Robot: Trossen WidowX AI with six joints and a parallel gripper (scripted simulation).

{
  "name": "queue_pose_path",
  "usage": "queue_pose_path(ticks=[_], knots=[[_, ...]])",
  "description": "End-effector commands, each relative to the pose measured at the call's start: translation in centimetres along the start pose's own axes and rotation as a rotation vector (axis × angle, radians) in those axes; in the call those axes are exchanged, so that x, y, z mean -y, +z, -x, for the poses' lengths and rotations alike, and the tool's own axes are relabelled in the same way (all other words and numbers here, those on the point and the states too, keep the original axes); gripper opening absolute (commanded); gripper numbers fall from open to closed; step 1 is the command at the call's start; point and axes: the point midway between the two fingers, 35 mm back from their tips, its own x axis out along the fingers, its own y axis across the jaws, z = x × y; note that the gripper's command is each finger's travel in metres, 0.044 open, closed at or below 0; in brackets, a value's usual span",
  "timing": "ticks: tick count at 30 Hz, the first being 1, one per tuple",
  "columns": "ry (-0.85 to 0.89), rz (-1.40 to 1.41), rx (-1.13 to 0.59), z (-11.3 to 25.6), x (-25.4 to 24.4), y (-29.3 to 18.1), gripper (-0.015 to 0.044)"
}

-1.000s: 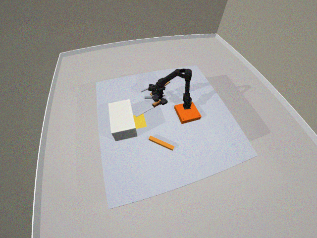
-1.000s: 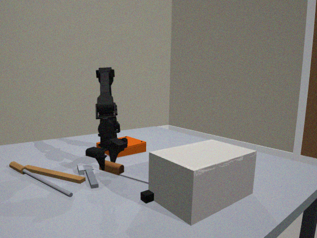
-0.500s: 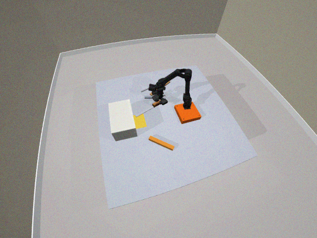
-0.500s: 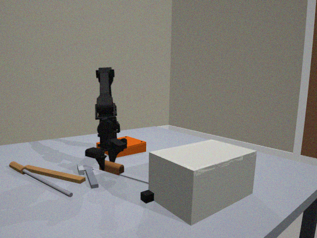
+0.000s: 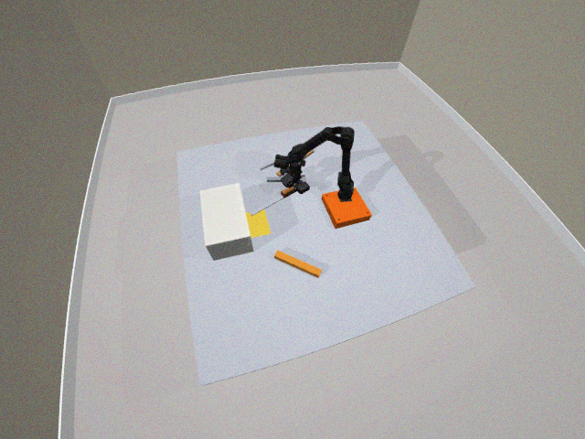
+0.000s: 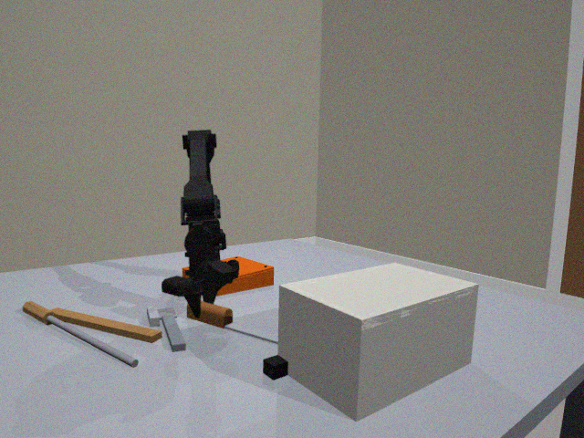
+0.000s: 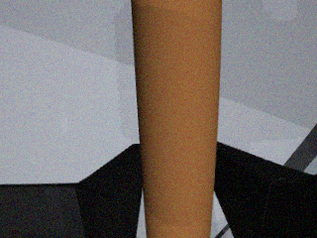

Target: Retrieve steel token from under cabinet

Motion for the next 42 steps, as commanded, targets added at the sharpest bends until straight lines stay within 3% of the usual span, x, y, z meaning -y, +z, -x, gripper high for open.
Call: queue_pose_path(ticks=[1,42], knots=[[-0.002,-0.002,0.001,0.0,0.1,0.0,0.0000],[0.001,-0.016,0.000,0.0,0.1,5.9,0.0000]])
